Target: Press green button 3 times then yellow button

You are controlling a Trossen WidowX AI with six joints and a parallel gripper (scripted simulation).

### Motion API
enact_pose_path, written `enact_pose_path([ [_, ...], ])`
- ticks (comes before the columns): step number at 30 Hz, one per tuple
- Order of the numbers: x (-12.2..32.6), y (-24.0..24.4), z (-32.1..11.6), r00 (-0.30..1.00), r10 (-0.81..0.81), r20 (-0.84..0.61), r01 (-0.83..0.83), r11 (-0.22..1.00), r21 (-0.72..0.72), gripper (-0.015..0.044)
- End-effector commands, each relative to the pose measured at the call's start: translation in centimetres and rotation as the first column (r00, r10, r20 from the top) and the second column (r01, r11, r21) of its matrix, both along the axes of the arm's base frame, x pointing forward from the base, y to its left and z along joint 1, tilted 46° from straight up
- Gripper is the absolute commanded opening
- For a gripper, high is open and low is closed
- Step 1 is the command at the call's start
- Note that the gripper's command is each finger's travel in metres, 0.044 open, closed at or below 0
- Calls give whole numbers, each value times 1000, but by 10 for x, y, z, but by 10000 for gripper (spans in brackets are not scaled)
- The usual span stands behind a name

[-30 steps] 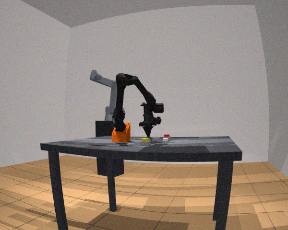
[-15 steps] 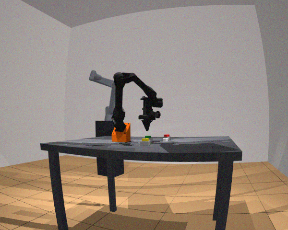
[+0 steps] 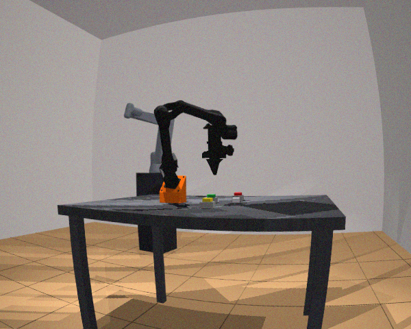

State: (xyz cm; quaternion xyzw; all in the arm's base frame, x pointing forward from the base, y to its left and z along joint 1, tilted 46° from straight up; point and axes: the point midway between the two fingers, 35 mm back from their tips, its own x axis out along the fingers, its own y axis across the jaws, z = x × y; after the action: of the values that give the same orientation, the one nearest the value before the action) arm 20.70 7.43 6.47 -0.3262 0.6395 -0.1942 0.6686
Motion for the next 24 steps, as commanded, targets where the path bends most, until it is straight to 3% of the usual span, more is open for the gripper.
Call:
enact_pose_path([
  [1,30,-38,47,1000,-1,22,0,1000,14,20],
  [8,40,-112,117,999,-14,32,16,999,-36,20],
  [16,41,-115,116,999,-15,32,16,999,-36,20],
  [20,47,-149,82,999,-15,34,16,999,-36,20],
  [24,47,-157,75,999,-15,34,16,999,-39,20],
])
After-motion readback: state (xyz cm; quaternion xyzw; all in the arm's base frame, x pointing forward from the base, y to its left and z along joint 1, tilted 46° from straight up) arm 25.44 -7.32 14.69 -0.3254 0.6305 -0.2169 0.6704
